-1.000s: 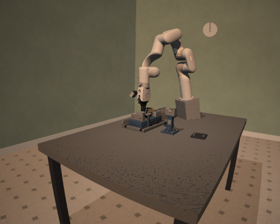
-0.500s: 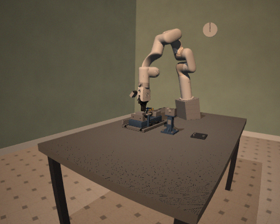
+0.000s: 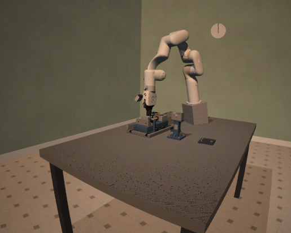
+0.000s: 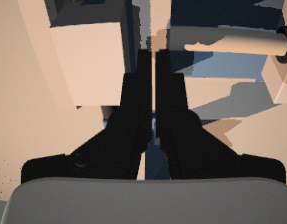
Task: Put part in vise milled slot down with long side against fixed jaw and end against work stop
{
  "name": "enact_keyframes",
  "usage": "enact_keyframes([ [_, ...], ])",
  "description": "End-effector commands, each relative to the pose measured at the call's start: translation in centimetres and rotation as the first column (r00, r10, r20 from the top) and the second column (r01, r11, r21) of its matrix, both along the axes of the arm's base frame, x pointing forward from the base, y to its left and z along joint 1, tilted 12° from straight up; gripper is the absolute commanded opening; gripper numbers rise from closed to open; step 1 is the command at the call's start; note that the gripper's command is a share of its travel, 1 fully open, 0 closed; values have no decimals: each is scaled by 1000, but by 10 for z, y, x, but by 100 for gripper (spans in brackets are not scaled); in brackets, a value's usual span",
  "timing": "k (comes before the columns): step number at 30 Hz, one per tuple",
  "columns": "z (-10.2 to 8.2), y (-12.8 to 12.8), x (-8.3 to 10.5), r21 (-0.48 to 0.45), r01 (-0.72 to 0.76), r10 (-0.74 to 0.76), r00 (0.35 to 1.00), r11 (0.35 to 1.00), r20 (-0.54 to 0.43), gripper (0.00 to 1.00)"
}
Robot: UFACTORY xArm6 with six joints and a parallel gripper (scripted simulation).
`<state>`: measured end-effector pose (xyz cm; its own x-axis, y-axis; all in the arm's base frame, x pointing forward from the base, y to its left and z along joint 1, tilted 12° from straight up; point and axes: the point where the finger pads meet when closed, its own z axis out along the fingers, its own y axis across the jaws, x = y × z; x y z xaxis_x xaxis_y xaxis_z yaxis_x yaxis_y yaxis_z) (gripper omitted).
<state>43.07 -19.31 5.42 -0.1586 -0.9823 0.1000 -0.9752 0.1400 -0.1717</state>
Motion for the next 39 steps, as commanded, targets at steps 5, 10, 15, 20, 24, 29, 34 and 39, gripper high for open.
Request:
enact_keyframes([
  [5,0,-1,1,-1,0,0,1000,1000,3,0],
  [10,-1,-1,2,-1,0,0,1000,1000,3,0],
  [15,-2,-1,2,-1,0,0,1000,1000,3,0],
  [20,-4,-1,2,-1,0,0,1000,1000,3,0],
  [24,-5,-1,2,-1,0,0,1000,1000,3,0],
  [29,-6,-1,2,-1,0,0,1000,1000,3,0],
  [34,-7,-1,2,-1,0,0,1000,1000,3,0],
  [39,-7,-2,3,-1,0,0,1000,1000,3,0],
])
